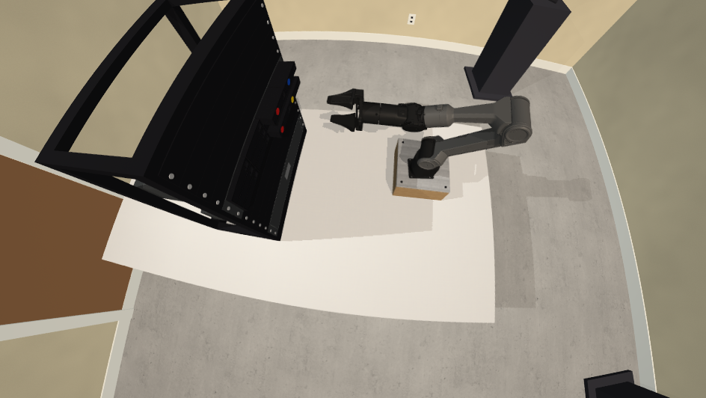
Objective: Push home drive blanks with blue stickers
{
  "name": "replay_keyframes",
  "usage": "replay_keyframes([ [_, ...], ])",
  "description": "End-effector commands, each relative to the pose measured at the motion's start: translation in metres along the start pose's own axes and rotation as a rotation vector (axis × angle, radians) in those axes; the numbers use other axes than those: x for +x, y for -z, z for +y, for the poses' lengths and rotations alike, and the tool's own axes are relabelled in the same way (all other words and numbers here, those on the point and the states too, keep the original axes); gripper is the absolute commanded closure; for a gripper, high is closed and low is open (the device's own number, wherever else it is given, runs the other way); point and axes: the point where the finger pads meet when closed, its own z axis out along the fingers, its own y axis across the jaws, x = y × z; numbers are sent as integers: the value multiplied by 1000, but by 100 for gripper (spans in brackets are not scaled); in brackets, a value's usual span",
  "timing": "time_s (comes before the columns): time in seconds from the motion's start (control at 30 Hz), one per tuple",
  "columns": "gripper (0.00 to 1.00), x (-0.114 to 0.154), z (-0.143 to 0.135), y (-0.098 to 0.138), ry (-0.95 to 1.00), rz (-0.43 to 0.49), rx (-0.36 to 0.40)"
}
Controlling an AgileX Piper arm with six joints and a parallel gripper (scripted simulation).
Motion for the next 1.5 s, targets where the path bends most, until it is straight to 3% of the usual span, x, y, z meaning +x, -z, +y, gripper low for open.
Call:
replay_keyframes([
  [0.0,0,-2,-1,-5,0,5,4],
  [0.2,0,-7,-1,-17,0,5,4],
  [0.67,0,-30,0,-69,1,5,4],
  [1.47,0,-36,0,-83,1,5,4],
])
